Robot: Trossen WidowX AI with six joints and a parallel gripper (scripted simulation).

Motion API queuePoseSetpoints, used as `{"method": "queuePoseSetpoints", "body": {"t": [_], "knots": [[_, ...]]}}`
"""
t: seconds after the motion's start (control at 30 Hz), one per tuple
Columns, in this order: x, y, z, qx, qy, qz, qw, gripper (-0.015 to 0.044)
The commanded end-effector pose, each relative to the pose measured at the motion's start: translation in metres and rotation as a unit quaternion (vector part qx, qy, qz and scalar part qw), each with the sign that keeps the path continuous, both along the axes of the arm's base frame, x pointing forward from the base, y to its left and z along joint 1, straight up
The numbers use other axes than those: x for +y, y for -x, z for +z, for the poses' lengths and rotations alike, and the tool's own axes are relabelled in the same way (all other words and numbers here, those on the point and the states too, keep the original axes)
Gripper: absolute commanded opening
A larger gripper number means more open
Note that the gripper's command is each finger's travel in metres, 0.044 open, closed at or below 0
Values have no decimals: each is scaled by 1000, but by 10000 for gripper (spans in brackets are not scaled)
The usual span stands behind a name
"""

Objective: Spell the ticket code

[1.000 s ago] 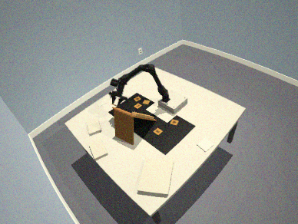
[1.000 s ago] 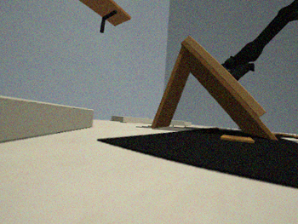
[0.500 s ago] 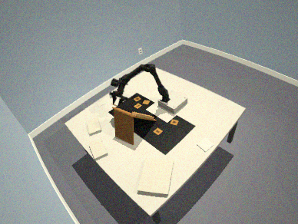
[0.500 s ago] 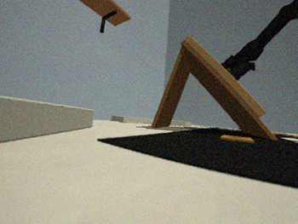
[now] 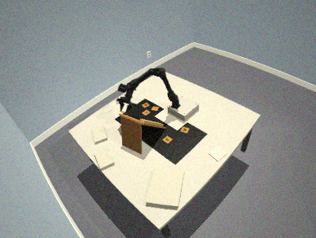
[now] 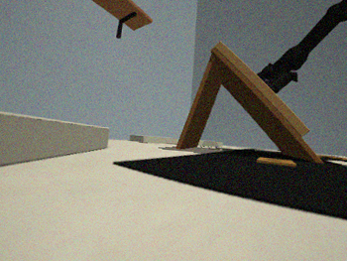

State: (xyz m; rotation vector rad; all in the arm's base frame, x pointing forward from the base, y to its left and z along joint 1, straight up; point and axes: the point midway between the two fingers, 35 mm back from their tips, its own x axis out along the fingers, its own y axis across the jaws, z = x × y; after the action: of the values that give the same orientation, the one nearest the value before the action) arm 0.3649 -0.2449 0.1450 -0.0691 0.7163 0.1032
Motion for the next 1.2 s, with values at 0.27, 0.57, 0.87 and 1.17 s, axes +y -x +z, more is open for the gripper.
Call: {"method": "queuePoseSetpoints", "body": {"t": [0.27,0.57,0.87,1.17], "knots": [[7,1,1,0,1,-2,1000,0],[12,2,0,0,1,-2,1000,0],[16,2,0,0,0,-2,1000,0],[21,3,-1,0,0,-2,1000,0]]}}
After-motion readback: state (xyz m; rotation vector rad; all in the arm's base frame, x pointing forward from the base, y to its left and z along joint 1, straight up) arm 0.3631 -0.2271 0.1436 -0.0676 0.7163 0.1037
